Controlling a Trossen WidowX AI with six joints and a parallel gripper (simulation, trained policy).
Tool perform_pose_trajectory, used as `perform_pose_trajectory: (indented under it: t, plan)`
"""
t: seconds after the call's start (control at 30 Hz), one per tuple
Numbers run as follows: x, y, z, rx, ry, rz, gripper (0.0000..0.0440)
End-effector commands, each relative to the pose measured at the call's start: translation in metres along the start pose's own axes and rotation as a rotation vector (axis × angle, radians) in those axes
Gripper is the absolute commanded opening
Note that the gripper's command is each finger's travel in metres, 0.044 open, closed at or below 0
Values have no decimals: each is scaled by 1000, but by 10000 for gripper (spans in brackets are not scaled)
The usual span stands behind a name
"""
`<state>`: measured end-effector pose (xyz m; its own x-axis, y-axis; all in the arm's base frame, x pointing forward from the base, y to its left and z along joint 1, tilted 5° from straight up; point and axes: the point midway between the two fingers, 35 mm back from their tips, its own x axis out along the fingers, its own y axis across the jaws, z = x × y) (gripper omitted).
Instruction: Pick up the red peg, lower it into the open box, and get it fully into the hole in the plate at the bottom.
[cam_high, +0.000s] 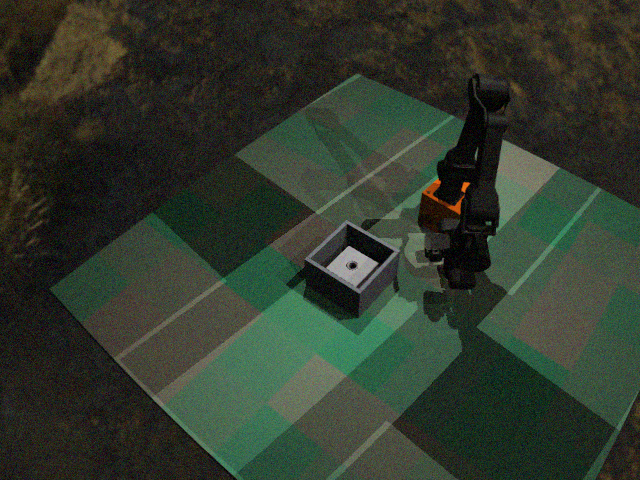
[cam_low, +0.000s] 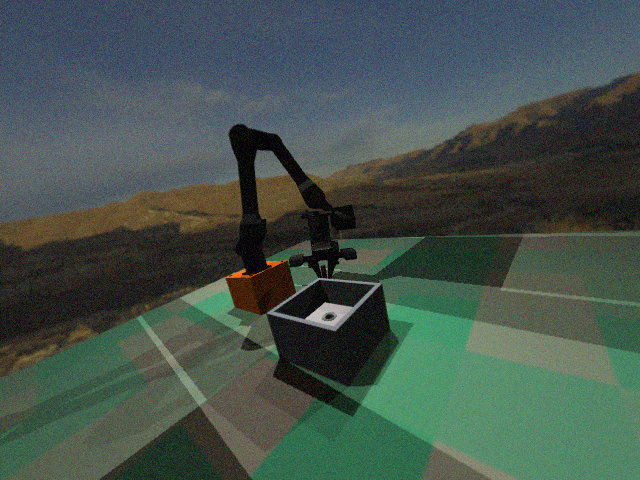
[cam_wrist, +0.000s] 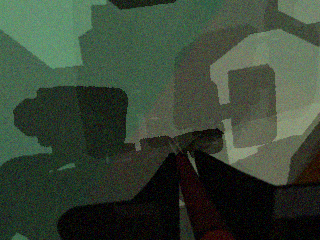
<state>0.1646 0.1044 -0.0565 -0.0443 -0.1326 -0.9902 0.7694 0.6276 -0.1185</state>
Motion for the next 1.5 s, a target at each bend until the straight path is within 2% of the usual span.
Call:
perform_pose_trajectory:
  t: [0.0, 0.8, 1.2, 1.47]
  plan:
    - [-4, 2, 6, -11, -18, 6, 0]
    - [-70, 16, 65, -106, -224, 47, 0]
    - [-105, 24, 106, -103, -269, 46, 0]
    - [-112, 18, 136, -71, -261, 29, 0]
